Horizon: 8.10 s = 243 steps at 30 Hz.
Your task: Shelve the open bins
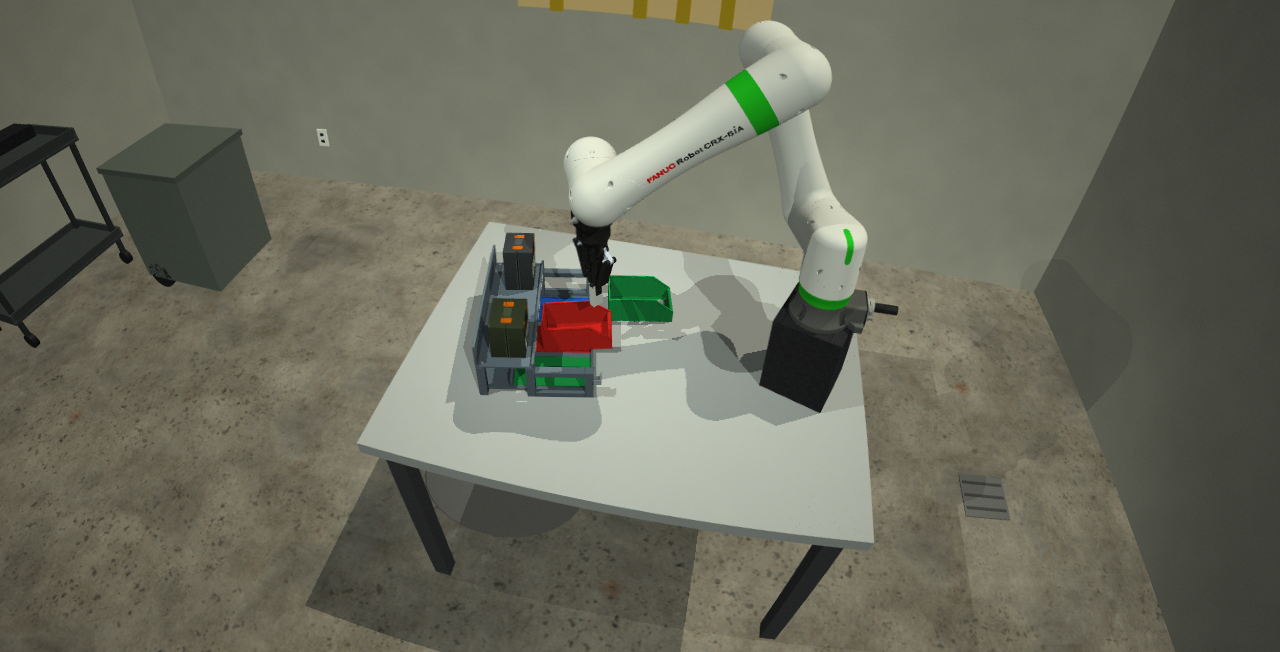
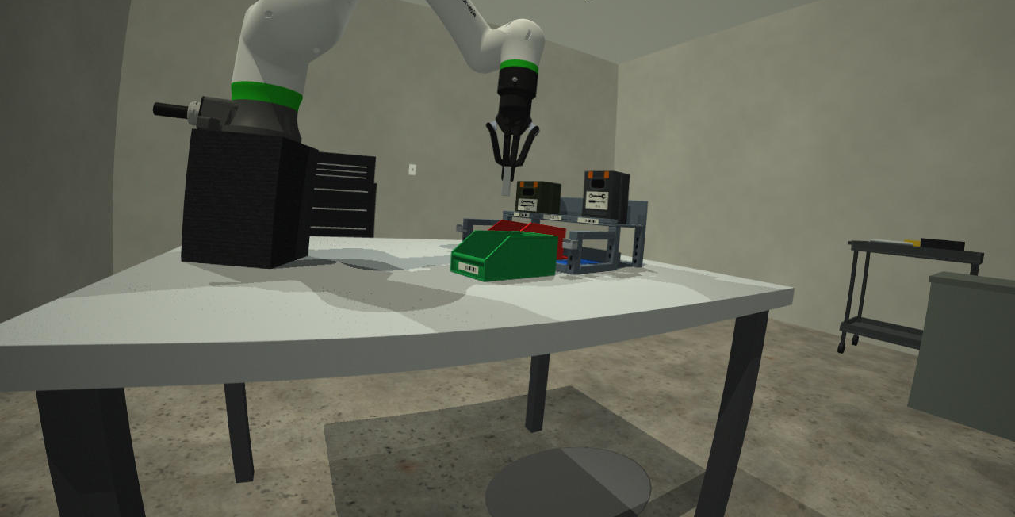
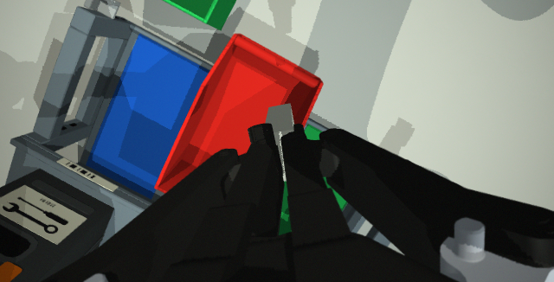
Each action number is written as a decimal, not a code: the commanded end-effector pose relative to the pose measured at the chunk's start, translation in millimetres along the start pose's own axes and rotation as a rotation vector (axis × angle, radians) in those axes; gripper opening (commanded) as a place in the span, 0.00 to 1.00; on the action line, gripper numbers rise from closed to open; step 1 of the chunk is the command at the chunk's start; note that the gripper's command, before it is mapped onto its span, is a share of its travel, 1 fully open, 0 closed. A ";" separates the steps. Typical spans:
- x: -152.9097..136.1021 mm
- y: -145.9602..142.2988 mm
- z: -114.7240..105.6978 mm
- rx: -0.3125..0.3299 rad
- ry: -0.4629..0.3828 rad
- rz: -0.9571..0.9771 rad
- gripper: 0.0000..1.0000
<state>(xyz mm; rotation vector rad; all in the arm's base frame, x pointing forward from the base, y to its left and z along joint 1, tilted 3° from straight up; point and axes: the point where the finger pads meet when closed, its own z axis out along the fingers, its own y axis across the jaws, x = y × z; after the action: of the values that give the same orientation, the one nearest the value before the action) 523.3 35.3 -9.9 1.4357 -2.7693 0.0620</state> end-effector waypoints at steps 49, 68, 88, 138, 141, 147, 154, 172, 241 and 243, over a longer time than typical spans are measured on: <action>69.6 27.1 19.9 0.050 -0.037 -0.875 0.00; 69.6 27.1 20.0 0.050 -0.037 -0.875 0.00; 68.3 26.3 45.6 0.050 -0.037 -0.875 0.00; 63.9 23.7 130.5 0.050 -0.037 -0.875 0.00; 63.9 23.7 130.5 0.050 -0.037 -0.875 0.00; 63.9 23.7 130.5 0.050 -0.037 -0.875 0.00; 63.5 23.3 130.4 0.050 -0.037 -0.875 0.00; 53.0 14.5 129.5 0.050 -0.037 -0.875 0.00; 44.7 7.6 128.8 0.050 -0.037 -0.875 0.00; 44.0 6.9 128.8 0.050 -0.037 -0.875 0.00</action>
<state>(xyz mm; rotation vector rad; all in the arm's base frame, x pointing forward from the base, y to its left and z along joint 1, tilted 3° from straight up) 491.3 -2.6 -137.3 2.5053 -1.9221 0.0843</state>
